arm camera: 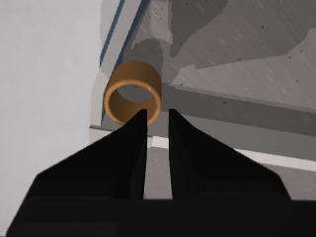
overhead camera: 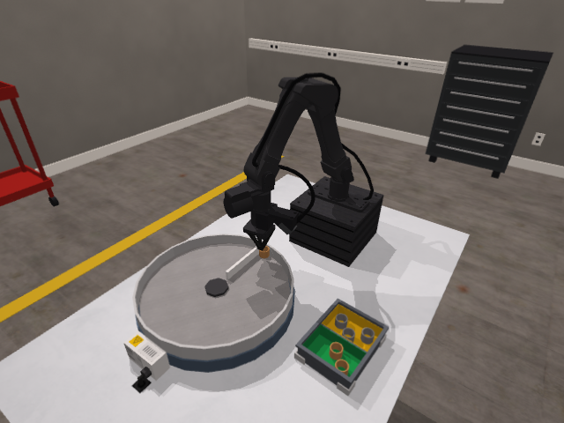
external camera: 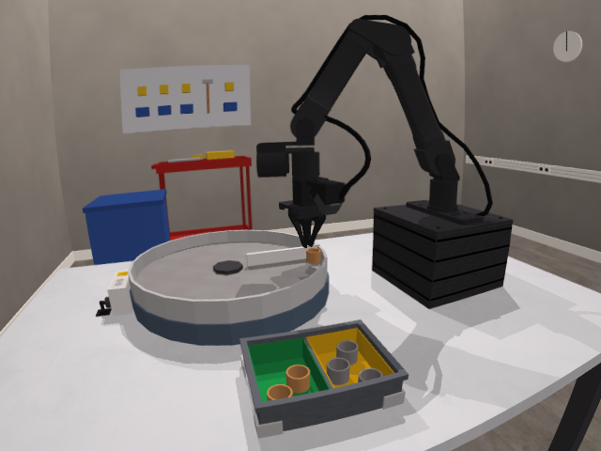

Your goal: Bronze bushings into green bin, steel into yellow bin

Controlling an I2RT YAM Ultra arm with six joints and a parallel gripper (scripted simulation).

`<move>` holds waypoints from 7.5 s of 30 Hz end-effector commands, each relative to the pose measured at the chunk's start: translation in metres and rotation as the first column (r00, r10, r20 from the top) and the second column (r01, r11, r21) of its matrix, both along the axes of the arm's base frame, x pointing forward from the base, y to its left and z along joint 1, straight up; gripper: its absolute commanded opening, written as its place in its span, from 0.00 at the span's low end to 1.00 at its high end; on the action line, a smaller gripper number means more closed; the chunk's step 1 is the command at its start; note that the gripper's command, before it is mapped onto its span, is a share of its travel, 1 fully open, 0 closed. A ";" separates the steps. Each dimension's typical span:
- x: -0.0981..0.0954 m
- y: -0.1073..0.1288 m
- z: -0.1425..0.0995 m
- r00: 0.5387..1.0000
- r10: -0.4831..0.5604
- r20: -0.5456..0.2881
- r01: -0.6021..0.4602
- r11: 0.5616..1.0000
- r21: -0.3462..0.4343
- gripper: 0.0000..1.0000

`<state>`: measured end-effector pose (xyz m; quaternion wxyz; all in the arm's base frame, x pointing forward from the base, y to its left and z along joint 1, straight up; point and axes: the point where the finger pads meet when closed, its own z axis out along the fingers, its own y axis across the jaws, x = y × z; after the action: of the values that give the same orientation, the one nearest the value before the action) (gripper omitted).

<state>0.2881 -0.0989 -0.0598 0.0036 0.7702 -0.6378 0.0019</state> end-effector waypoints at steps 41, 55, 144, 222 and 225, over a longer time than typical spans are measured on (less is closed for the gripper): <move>0.006 0.004 0.009 0.999 0.015 0.032 -0.015 1.000 0.006 0.12; 0.006 0.004 0.009 0.999 0.015 0.032 -0.015 1.000 0.006 0.12; 0.012 0.002 0.014 0.999 0.014 0.042 -0.014 1.000 0.002 0.12; 0.000 0.003 -0.001 1.000 0.007 0.018 -0.007 1.000 0.011 0.12; 0.000 0.003 -0.001 1.000 0.007 0.018 -0.007 1.000 0.011 0.12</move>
<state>0.2866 -0.0975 -0.0661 0.0031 0.7710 -0.6368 0.0026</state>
